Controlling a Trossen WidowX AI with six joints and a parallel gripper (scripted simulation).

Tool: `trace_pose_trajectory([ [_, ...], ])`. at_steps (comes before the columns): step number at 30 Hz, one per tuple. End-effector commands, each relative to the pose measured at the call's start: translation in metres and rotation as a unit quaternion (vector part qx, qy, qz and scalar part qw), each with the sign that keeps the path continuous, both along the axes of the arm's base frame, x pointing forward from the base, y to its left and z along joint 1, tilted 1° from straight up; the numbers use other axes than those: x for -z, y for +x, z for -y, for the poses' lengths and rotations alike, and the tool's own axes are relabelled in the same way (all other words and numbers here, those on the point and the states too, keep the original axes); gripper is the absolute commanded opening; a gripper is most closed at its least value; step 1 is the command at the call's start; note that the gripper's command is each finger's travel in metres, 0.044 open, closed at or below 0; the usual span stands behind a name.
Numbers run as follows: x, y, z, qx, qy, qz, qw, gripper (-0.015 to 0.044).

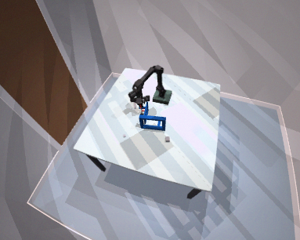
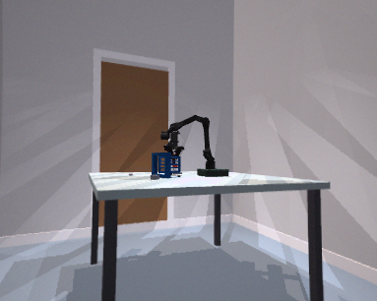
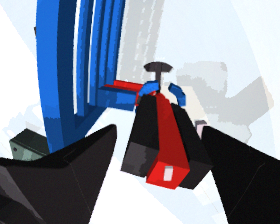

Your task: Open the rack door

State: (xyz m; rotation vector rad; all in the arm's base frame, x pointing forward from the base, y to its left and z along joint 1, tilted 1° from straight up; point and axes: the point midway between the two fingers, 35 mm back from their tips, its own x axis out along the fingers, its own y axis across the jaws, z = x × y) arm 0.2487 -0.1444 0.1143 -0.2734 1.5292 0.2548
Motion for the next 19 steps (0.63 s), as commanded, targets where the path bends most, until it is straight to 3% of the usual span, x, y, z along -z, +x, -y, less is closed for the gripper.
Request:
trace_pose_trajectory([
  [1, -0.008, 0.002, 0.001, -0.002, 0.0, 0.004, 1.0, 0.03],
  [19, -0.031, 0.001, 0.001, -0.002, 0.0, 0.004, 1.0, 0.03],
])
